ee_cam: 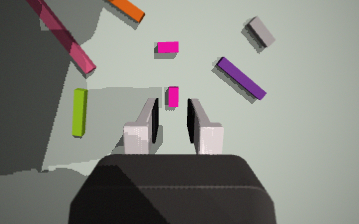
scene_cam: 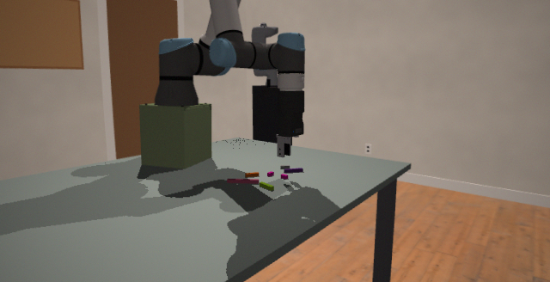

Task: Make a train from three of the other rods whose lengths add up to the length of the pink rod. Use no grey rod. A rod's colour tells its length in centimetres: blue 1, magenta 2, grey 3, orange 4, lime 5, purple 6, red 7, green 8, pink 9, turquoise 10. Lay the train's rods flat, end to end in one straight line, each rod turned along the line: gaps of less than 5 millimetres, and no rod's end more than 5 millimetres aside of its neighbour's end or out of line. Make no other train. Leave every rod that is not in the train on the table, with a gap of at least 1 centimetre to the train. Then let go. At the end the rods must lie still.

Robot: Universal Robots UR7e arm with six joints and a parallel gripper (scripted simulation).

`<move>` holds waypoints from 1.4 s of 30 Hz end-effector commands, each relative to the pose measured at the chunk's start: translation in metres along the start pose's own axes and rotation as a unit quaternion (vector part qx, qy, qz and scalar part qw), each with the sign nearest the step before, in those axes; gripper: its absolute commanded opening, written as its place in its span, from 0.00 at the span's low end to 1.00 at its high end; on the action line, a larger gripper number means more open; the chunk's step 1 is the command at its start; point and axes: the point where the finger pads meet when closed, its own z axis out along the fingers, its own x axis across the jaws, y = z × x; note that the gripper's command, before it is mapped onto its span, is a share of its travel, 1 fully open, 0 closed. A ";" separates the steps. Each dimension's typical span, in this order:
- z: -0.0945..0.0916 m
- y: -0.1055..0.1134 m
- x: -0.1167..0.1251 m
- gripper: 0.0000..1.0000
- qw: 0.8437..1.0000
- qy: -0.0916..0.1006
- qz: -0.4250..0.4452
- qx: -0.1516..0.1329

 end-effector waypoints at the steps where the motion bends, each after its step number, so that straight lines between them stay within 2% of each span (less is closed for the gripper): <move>1: 0.001 0.000 0.000 0.54 1.000 0.000 0.000 -0.001; 31: 0.040 0.000 0.001 0.54 1.000 0.000 0.000 -0.001; 42: 0.048 0.001 0.001 0.54 1.000 0.000 0.000 -0.001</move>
